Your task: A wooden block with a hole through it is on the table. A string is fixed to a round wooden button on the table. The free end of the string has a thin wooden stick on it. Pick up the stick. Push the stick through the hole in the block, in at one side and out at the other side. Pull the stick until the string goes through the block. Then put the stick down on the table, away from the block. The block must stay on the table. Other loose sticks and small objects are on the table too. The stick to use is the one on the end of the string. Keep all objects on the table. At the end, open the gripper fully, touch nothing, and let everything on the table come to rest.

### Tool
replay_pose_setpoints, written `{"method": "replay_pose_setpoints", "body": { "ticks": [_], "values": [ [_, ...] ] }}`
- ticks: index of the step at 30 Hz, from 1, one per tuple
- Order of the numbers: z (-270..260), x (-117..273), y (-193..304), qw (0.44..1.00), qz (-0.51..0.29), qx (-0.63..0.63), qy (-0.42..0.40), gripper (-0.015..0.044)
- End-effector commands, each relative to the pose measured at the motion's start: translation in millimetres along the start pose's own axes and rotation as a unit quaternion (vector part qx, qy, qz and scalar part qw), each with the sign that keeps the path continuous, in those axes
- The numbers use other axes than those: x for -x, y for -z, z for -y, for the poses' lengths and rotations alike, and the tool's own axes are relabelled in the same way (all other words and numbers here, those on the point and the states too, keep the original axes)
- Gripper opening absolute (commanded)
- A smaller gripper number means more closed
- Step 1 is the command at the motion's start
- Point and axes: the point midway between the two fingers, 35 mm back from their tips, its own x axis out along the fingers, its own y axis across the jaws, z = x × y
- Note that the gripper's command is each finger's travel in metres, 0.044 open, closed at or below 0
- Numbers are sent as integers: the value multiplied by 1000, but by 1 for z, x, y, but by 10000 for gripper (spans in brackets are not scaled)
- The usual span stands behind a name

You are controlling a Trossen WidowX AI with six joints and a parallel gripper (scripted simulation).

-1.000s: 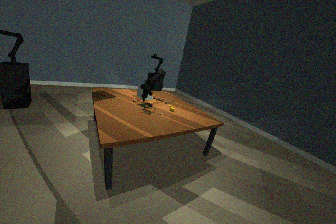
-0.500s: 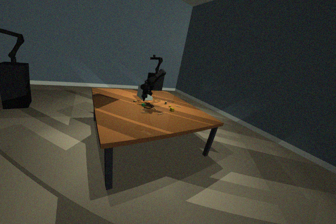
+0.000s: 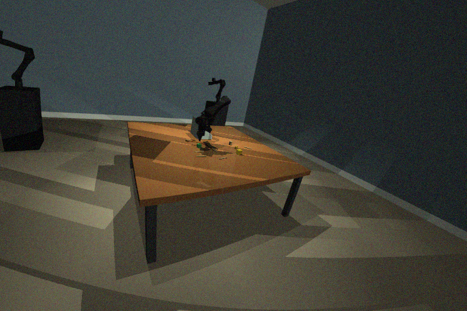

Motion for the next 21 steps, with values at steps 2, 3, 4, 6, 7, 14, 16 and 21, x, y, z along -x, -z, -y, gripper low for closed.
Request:
{"method": "replay_pose_setpoints", "body": {
  "ticks": [2, 3, 4, 6, 7, 14, 16, 21],
  "values": [
    [0, 0, 0, 1000, 0, 0, 0, 239],
    [0, 0, 0, 1000, 0, 0, 0, 239],
    [0, 0, 0, 1000, 0, 0, 0, 213],
    [0, 0, 0, 1000, 0, 0, 0, 160],
    [0, 0, 0, 1000, 0, 0, 0, 134],
    [0, 0, 0, 1000, 0, 0, 0, 0],
    [0, 0, 0, 1000, 0, 0, 0, 0],
    [0, 0, 0, 1000, 0, 0, 0, 0]
  ]
}}
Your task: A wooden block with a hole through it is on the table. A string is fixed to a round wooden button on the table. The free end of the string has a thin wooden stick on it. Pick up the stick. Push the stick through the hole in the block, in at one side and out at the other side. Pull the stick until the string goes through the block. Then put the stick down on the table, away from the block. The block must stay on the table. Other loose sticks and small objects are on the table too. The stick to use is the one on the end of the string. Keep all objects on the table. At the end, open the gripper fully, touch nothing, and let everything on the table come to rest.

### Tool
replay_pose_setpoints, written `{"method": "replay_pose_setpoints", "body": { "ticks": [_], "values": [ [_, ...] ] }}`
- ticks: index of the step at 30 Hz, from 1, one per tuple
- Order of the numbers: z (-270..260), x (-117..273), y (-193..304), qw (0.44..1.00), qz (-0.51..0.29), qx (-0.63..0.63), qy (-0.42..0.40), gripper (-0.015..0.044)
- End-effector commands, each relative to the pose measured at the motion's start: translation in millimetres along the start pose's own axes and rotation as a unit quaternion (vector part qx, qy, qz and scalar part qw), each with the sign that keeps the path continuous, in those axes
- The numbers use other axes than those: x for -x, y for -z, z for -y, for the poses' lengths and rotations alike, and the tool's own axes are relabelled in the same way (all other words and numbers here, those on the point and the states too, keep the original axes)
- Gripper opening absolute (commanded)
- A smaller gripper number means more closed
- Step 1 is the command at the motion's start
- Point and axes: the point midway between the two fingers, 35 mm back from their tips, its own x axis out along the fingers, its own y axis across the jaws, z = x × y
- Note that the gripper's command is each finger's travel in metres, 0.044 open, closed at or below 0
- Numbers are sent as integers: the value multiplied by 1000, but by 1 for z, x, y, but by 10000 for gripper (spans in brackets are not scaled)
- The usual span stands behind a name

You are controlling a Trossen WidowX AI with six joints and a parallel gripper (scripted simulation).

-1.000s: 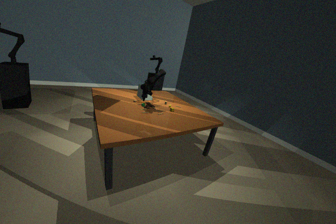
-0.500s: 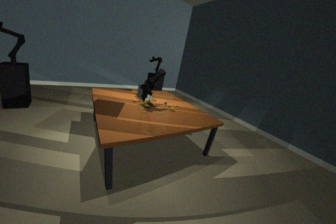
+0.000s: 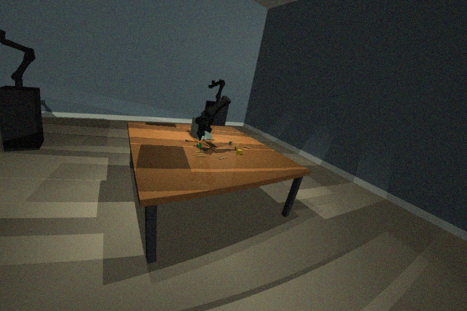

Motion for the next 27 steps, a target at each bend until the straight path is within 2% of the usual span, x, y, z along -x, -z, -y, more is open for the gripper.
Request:
{"method": "replay_pose_setpoints", "body": {
  "ticks": [1, 3, 5, 10, 20, 27],
  "values": [
    [0, 0, 0, 1000, 0, 0, 0, 0],
    [0, 0, 0, 1000, 0, 0, 0, 0],
    [1, 0, -5, 1000, 0, -23, 0, 52],
    [3, 2, -42, 981, -1, -196, 3, 184],
    [-6, 2, -115, 861, 4, -508, -2, 440],
    [-6, 2, -117, 858, 4, -513, -2, 440]
  ]
}}
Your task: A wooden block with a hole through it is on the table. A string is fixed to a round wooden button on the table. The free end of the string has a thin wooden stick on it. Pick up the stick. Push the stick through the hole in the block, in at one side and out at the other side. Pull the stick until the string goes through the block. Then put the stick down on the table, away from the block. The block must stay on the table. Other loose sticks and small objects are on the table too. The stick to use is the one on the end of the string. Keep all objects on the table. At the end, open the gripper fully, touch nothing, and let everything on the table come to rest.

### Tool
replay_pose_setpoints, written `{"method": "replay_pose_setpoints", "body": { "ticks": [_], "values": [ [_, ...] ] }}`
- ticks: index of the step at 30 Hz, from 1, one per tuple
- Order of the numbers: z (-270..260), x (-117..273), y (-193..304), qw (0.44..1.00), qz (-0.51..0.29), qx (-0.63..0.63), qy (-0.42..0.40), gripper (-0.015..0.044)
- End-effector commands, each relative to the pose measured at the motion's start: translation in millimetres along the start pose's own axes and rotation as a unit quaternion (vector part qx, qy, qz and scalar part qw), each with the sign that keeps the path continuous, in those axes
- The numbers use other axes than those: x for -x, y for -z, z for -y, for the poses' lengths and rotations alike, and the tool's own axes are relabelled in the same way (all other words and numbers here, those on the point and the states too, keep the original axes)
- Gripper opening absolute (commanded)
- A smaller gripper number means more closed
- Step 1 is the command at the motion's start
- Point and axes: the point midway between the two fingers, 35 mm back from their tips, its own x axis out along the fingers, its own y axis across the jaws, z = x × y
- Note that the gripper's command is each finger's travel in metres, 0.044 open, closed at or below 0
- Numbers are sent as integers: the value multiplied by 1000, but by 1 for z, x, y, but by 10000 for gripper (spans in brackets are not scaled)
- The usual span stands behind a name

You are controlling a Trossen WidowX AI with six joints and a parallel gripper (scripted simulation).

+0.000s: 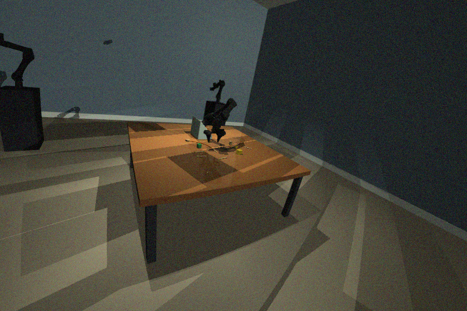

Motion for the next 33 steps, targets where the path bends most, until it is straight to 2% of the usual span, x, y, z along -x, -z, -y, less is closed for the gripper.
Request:
{"method": "replay_pose_setpoints", "body": {
  "ticks": [1, 4, 16, 33],
  "values": [
    [-4, 0, 1, 1000, 0, -31, -3, 440],
    [-4, 0, 1, 1000, 0, -31, -3, 440],
    [-4, 0, 1, 1000, 0, -31, -3, 125],
    [-4, -12, 0, 1000, 0, -31, -3, 120]
  ]
}}
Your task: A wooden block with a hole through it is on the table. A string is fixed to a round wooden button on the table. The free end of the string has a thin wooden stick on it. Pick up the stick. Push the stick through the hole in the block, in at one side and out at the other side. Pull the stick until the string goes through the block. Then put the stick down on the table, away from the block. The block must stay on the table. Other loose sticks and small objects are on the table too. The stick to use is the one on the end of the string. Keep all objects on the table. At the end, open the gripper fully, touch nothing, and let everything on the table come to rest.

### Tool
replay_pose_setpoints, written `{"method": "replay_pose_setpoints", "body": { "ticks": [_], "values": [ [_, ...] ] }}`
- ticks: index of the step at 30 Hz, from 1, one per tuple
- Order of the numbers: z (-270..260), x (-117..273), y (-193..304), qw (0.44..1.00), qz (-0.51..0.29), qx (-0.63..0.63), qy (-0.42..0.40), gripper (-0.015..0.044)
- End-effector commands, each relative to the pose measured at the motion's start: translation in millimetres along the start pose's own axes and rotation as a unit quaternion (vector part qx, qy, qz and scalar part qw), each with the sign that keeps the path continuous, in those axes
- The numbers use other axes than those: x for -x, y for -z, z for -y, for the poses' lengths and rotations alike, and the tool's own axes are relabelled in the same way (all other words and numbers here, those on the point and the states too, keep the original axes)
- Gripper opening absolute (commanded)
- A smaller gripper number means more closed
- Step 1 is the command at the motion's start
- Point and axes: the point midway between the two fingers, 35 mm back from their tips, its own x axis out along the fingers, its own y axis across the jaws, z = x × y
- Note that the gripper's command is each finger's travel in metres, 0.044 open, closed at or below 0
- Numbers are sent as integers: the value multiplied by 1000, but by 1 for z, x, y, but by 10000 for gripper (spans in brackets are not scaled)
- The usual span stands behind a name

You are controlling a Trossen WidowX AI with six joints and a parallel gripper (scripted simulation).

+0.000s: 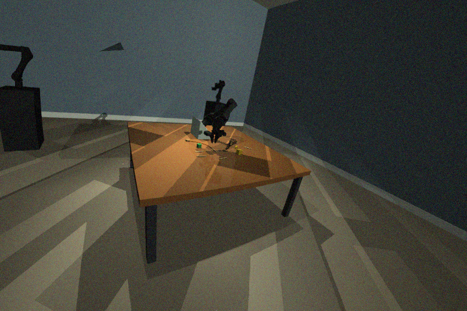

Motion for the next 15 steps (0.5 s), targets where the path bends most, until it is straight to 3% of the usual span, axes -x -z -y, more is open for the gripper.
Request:
{"method": "replay_pose_setpoints", "body": {
  "ticks": [1, 15],
  "values": [
    [0, -6, 1, 1000, -1, -4, -2, 120],
    [0, -30, 1, 1000, -1, -4, -3, 120]
  ]
}}
